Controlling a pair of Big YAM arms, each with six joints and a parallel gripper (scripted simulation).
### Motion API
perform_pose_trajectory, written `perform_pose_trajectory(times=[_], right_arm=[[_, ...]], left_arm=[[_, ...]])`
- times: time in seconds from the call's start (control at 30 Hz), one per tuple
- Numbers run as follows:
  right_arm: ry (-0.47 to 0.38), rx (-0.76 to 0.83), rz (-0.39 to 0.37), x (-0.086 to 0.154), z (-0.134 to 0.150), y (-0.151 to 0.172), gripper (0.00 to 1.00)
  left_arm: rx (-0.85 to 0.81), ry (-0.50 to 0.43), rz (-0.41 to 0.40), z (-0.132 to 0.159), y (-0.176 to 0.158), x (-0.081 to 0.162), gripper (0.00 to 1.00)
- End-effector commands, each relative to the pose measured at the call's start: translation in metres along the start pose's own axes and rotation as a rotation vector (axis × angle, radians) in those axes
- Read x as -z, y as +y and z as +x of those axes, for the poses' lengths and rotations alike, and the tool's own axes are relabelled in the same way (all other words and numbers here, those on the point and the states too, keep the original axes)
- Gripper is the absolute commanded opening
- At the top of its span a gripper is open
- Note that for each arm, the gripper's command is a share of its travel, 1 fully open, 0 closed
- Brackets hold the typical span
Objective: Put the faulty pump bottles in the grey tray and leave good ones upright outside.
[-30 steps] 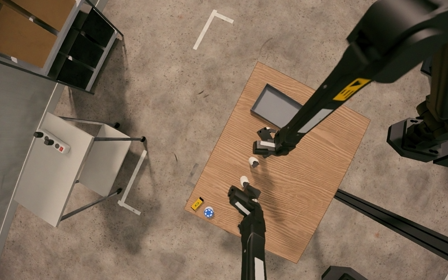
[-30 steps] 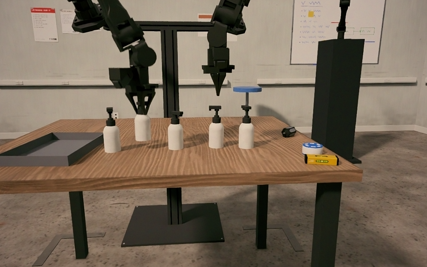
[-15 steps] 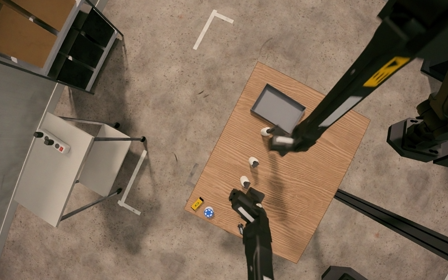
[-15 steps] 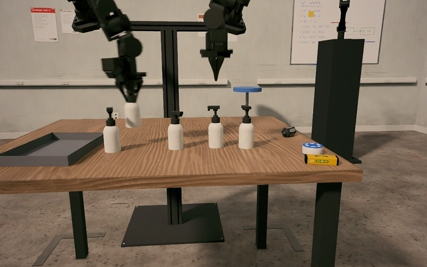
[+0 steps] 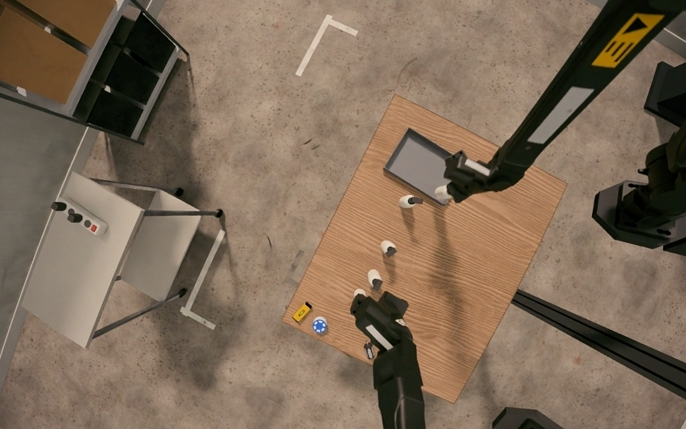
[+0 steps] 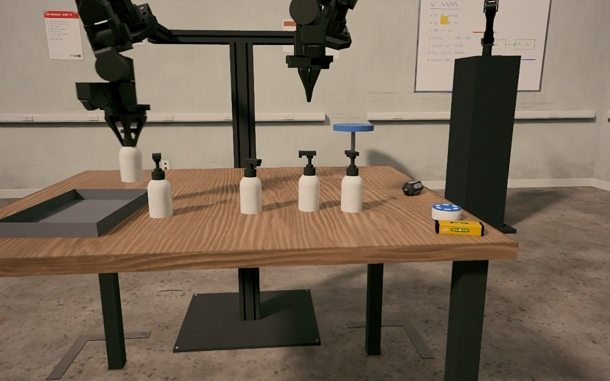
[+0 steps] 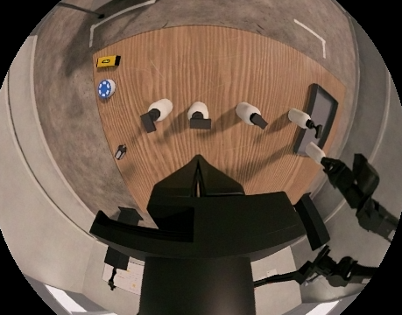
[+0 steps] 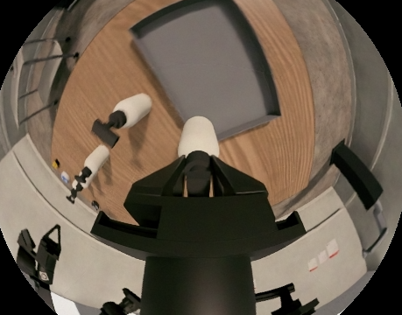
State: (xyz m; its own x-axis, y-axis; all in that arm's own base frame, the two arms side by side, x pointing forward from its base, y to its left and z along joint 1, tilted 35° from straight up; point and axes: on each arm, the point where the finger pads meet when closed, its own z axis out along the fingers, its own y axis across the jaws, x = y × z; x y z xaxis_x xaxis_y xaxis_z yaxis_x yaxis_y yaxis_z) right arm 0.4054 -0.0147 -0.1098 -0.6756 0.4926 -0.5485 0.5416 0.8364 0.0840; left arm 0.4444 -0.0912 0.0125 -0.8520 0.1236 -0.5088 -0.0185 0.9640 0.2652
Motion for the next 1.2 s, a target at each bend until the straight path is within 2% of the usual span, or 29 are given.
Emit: perform_pose_trajectory(times=[0.0,0.2,0.37,0.63,0.7,0.9,1.17], right_arm=[[-0.028,-0.007,-0.014,0.006,-0.008,-0.013,0.22],[-0.002,0.003,-0.003,0.000,0.005,-0.017,0.22],[-0.016,-0.013,-0.004,-0.013,-0.005,-0.016,0.22],[-0.022,-0.022,-0.011,-0.008,-0.006,-0.014,0.22],[-0.028,-0.026,-0.013,-0.005,-0.017,-0.010,0.22],[0.006,-0.019,0.012,-0.012,-0.001,-0.020,0.22],[-0.015,-0.017,-0.002,-0.020,-0.009,-0.015,0.22]], left_arm=[[0.000,0.009,-0.002,0.002,-0.001,0.001,0.00],[0.000,0.009,-0.002,0.002,-0.001,0.001,0.00],[0.000,0.009,-0.002,0.002,-0.001,0.001,0.00],[0.000,0.009,-0.002,0.002,-0.001,0.001,0.00],[0.000,0.009,-0.002,0.002,-0.001,0.001,0.00],[0.000,0.009,-0.002,0.002,-0.001,0.001,0.00],[0.000,0.009,-0.002,0.002,-0.001,0.001,0.00]])
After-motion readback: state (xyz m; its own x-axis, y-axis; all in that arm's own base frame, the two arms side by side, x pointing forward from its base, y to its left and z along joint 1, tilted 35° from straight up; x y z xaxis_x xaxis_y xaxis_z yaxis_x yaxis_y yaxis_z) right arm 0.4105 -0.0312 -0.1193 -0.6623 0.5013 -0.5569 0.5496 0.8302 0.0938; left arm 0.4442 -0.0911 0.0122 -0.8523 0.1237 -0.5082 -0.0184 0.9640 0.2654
